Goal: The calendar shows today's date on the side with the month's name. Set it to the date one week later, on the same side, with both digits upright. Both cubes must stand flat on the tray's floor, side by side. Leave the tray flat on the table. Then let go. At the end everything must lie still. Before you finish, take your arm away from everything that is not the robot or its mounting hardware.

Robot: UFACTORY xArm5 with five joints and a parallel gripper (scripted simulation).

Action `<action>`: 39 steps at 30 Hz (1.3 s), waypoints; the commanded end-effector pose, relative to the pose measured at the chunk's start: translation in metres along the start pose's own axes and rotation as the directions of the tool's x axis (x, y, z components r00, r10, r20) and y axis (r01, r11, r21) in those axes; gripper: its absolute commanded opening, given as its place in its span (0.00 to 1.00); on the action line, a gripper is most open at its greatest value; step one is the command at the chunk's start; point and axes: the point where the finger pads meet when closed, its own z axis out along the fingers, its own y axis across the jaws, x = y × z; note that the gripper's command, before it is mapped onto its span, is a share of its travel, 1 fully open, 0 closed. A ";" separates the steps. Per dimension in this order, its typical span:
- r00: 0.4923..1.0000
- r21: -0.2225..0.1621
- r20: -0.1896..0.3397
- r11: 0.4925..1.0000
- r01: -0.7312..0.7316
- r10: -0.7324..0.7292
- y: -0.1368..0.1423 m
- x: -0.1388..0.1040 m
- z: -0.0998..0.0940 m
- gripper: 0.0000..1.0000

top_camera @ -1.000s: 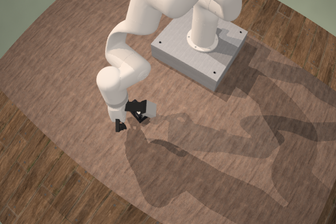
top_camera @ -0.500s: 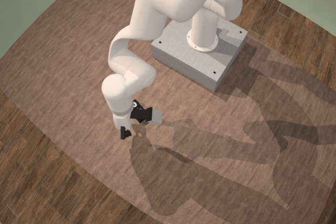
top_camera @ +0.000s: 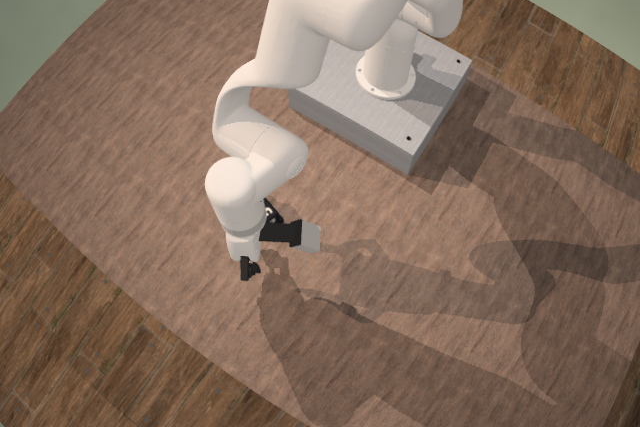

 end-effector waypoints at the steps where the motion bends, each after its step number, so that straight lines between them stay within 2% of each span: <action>1: 1.000 -0.003 0.002 1.000 0.000 0.000 0.011 0.007 -0.001 1.00; 6: 1.000 -0.003 0.002 1.000 0.000 0.000 0.012 0.008 -0.001 1.00; 14: 1.000 -0.003 0.001 1.000 0.000 0.000 0.030 0.024 -0.001 1.00; 21: 1.000 -0.003 0.001 1.000 0.000 0.000 0.030 0.024 0.000 1.00; 32: 1.000 -0.003 0.001 1.000 0.000 0.000 0.031 0.024 0.015 1.00; 39: 1.000 -0.003 0.001 1.000 0.000 0.000 0.031 0.024 0.016 1.00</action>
